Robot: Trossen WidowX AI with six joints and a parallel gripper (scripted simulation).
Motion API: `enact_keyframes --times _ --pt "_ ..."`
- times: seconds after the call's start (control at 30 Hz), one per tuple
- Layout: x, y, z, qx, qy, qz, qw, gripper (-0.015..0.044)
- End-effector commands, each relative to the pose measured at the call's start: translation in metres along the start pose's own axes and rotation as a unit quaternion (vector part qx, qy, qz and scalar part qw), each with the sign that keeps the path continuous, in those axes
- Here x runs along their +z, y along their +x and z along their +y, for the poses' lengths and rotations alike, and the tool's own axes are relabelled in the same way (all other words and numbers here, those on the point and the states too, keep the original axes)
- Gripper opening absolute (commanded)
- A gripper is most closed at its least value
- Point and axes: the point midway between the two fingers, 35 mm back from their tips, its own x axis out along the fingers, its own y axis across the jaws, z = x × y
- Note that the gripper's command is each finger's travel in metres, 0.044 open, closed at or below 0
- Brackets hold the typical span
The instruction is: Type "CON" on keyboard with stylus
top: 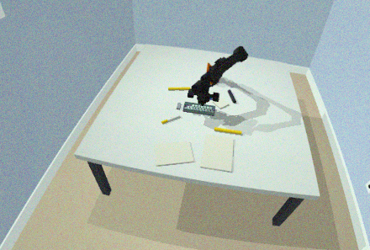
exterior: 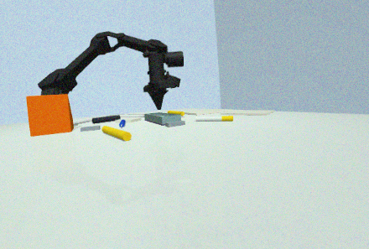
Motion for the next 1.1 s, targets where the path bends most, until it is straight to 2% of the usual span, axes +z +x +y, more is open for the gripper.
enact_keyframes --times 0.0,0.27,0.47,0.83,1.07 --pt "-0.003 0.002 -0.017 0.001 0.001 0.004 1.0 0.0" --pt "-0.003 0.001 -0.02 0.001 0.001 0.004 1.0 0.0" --pt "-0.003 0.001 -0.081 -0.001 0.0 0.004 1.0 0.0" --pt "-0.004 0.001 -0.08 -0.001 0.0 0.004 1.0 0.0" --pt "-0.034 0.001 -0.055 0.0 0.001 0.004 1.0 0.0"
